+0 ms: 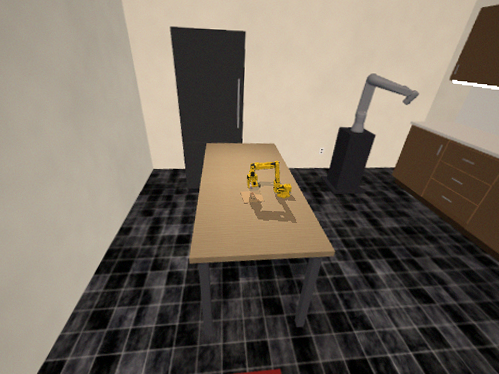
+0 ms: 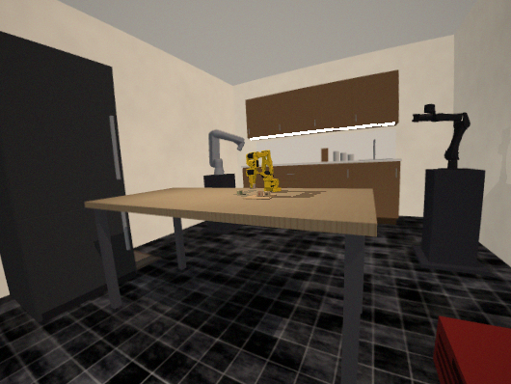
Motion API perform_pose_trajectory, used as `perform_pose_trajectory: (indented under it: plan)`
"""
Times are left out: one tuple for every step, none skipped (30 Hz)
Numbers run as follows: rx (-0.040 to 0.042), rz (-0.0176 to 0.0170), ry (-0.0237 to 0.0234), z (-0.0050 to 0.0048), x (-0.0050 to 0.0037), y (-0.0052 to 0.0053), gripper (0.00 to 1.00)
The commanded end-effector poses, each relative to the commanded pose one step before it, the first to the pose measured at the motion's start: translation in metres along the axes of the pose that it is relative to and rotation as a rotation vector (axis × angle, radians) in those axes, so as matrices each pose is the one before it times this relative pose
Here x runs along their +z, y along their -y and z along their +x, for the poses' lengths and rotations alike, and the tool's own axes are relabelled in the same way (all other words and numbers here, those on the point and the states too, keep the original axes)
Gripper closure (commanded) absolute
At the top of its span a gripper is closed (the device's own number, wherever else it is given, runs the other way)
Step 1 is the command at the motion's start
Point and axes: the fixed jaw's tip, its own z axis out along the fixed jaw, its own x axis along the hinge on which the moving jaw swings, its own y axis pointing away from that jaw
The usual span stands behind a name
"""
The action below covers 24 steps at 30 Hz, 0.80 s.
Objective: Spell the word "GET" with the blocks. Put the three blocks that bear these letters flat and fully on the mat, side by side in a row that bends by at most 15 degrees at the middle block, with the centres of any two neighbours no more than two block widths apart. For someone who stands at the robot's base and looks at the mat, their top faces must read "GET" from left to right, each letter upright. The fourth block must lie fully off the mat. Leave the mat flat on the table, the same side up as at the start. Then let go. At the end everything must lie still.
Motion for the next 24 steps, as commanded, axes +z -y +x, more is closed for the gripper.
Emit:
perform_pose_trajectory:
  plan:
    - [0.00906,0.07071,-0.01310,0.002200,-0.011043,0.00620,1.00]
    - [0.00000,0.00000,0.00000,0.000000,0.000000,0.00000,1.00]
    - [0.00000,0.00000,0.00000,0.000000,0.000000,0.00000,1.00]
    - [0.00000,0.00000,0.00000,0.000000,0.000000,0.00000,1.00]
    - [0.00000,0.00000,0.00000,0.000000,0.000000,0.00000,1.00]
    - [0.00000,0.00000,0.00000,0.000000,0.000000,0.00000,1.00]
    - [0.00000,0.00000,0.00000,0.000000,0.000000,0.00000,1.00]
    - [0.00000,0.00000,0.00000,0.000000,0.000000,0.00000,1.00]
    - [0.00000,0.00000,0.00000,0.000000,0.000000,0.00000,1.00]
    - [0.00000,0.00000,0.00000,0.000000,0.000000,0.00000,1.00]
    - [0.00000,0.00000,0.00000,0.000000,0.000000,0.00000,1.00]
    - [0.01383,0.00902,-0.00225,0.001445,-0.001581,0.00007,1.00]
    - [0.00000,0.00000,0.00000,0.000000,0.000000,0.00000,1.00]
    - [0.00000,0.00000,0.00000,0.000000,0.000000,0.00000,1.00]
    - [0.00000,0.00000,0.00000,0.000000,0.000000,0.00000,1.00]
    - [0.00000,0.00000,0.00000,0.000000,0.000000,0.00000,1.00]
    - [0.00000,0.00000,0.00000,0.000000,0.000000,0.00000,1.00]
    - [0.00000,0.00000,0.00000,0.000000,0.000000,0.00000,1.00]
    - [0.00000,0.00000,0.00000,0.000000,0.000000,0.00000,1.00]
    - [0.00000,0.00000,0.00000,0.000000,0.000000,0.00000,1.00]
    - [0.00000,0.00000,0.00000,0.000000,0.000000,0.00000,1.00]
    - [0.00000,0.00000,0.00000,0.000000,0.000000,0.00000,1.00]
    - [0.00000,0.00000,0.00000,0.000000,0.000000,0.00000,1.00]
    - [0.00000,0.00000,0.00000,0.000000,0.000000,0.00000,1.00]
